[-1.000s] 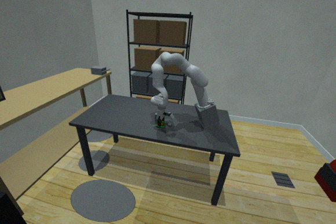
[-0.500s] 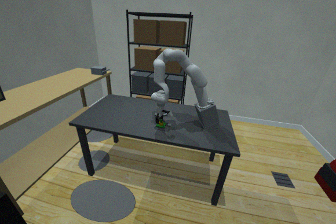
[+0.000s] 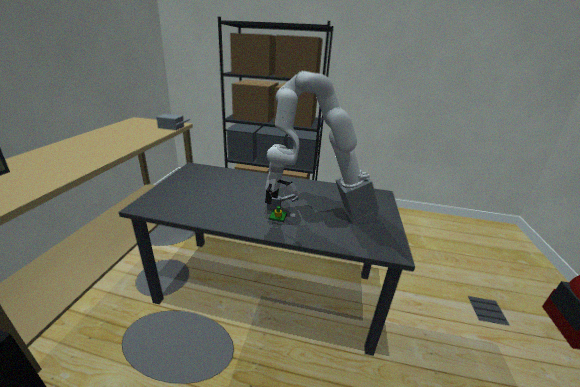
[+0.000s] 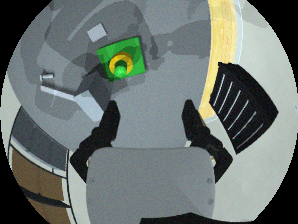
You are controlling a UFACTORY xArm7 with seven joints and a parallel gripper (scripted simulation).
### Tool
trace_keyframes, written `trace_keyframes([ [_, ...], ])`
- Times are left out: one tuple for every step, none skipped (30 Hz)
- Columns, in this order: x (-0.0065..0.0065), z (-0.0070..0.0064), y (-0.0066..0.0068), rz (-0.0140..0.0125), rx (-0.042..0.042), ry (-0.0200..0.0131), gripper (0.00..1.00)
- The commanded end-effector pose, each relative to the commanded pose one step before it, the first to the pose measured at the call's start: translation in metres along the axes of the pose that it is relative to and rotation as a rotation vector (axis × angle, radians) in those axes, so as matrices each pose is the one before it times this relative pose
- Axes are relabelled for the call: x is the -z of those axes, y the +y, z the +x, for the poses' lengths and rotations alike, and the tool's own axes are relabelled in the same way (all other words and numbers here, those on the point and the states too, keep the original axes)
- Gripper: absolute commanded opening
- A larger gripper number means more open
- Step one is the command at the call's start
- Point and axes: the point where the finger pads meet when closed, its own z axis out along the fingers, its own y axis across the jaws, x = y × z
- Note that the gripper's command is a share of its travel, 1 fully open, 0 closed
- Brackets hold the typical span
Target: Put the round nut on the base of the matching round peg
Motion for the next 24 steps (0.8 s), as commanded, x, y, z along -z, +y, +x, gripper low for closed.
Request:
trace_keyframes([
  [0.02059, 0.00006, 0.00457, 0.00583, 0.00082, 0.05895, 1.00],
  [0.00447, 0.00097, 0.00037, 0.00423, 0.00259, 0.00095, 1.00],
  [0.00427, 0.00114, 0.00006, 0.00551, 0.00263, 0.00085, 1.00],
  [0.00406, 0.00128, -0.00024, 0.00670, 0.00261, 0.00073, 1.00],
  [0.00382, 0.00141, -0.00053, 0.00778, 0.00255, 0.00059, 1.00],
  [0.00358, 0.00150, -0.00081, 0.00872, 0.00244, 0.00043, 1.00],
  [0.00332, 0.00157, -0.00106, 0.00951, 0.00230, 0.00027, 1.00],
  [0.00307, 0.00162, -0.00128, 0.01013, 0.00213, 0.00011, 1.00],
  [0.00281, 0.00163, -0.00147, 0.01059, 0.00194, -0.00005, 1.00],
  [0.00255, 0.00163, -0.00162, 0.01087, 0.00174, -0.00019, 1.00],
  [0.00230, 0.00160, -0.00173, 0.01098, 0.00153, -0.00032, 1.00],
  [0.00206, 0.00155, -0.00180, 0.01091, 0.00133, -0.00044, 1.00],
  [0.00183, 0.00149, -0.00183, 0.01068, 0.00114, -0.00053, 1.00],
  [0.00000, 0.00000, 0.00000, 0.00000, 0.00000, 0.00000, 1.00],
  [0.00000, 0.00000, 0.00000, 0.00000, 0.00000, 0.00000, 1.00],
  [0.00162, 0.00140, -0.00183, 0.01030, 0.00095, -0.00059, 1.00],
  [0.00141, 0.00131, -0.00178, 0.00979, 0.00079, -0.00064, 1.00],
  [0.00122, 0.00120, -0.00170, 0.00915, 0.00064, -0.00066, 1.00],
  [0.00105, 0.00109, -0.00160, 0.00841, 0.00051, -0.00065, 1.00],
  [0.00089, 0.00097, -0.00146, 0.00760, 0.00040, -0.00063, 1.00],
  [0.00075, 0.00085, -0.00131, 0.00673, 0.00031, -0.00058, 1.00],
  [0.00061, 0.00073, -0.00115, 0.00582, 0.00024, -0.00053, 1.00],
  [0.00050, 0.00061, -0.00098, 0.00491, 0.00018, -0.00046, 1.00],
  [0.00039, 0.00049, -0.00081, 0.00401, 0.00013, -0.00038, 1.00],
])
